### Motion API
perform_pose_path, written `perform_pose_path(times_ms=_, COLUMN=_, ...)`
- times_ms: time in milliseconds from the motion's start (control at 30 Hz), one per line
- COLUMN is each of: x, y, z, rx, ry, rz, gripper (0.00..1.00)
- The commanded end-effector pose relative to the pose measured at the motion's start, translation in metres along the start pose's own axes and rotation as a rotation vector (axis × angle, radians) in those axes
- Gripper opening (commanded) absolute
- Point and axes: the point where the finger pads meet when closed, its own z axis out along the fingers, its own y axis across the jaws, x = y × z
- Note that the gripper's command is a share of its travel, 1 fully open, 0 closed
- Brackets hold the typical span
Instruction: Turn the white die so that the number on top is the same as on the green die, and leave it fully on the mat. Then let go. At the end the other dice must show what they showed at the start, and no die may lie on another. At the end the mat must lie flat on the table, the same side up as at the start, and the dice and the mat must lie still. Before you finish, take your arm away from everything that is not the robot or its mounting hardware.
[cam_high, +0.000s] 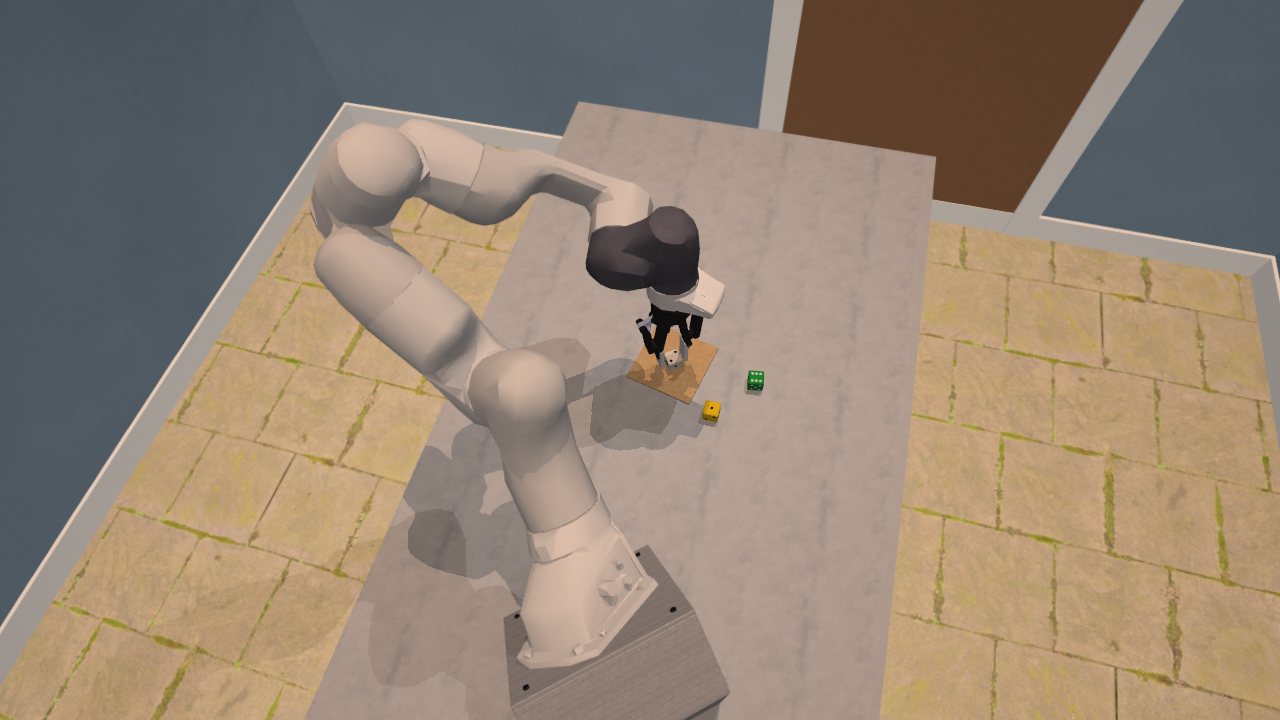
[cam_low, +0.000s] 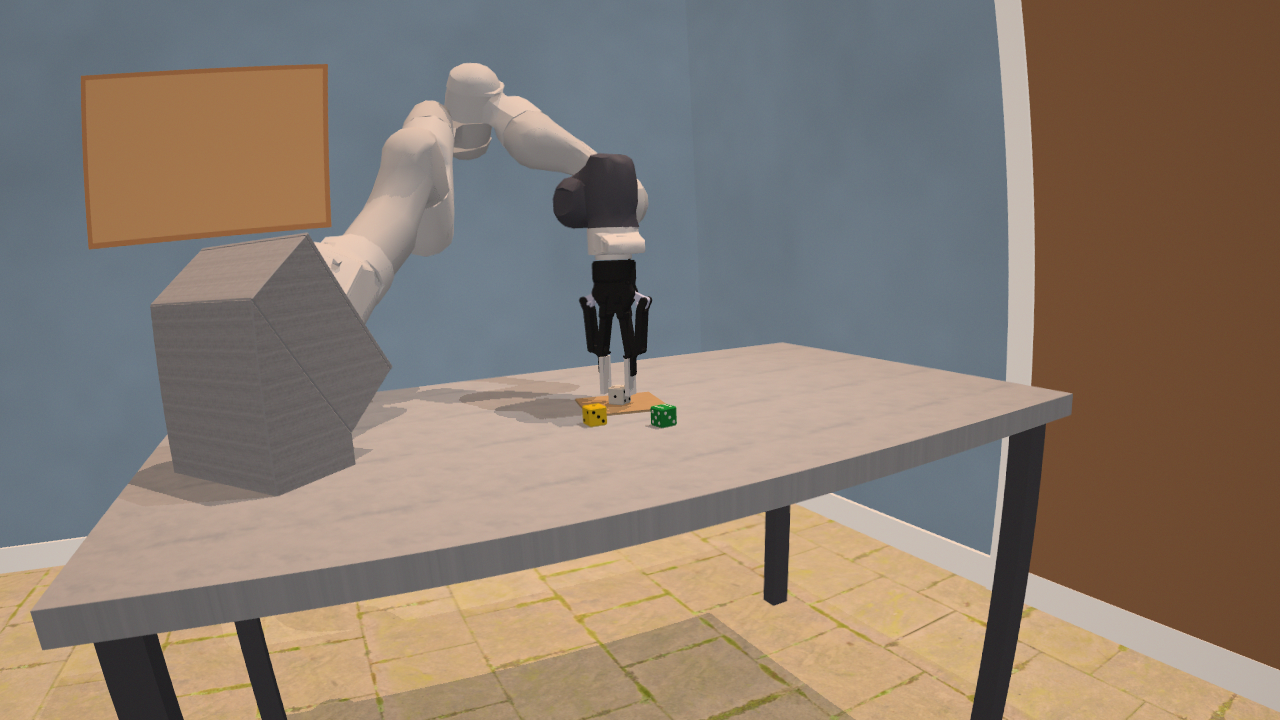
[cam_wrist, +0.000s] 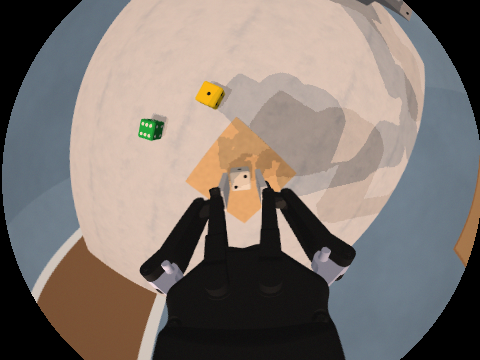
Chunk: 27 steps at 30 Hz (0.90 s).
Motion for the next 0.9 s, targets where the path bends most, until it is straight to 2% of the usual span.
perform_pose_path(times_ms=0, x=-0.0013, y=-0.0036, z=0.0064, rx=0.012, ry=-0.001, rz=-0.018, gripper=0.28)
perform_pose_path(times_ms=300, x=-0.0013, y=-0.0037, z=0.0135, rx=0.012, ry=-0.001, rz=-0.018, gripper=0.28)
perform_pose_path(times_ms=867, x=-0.0013, y=-0.0037, z=0.0138, rx=0.012, ry=-0.001, rz=-0.018, gripper=0.28)
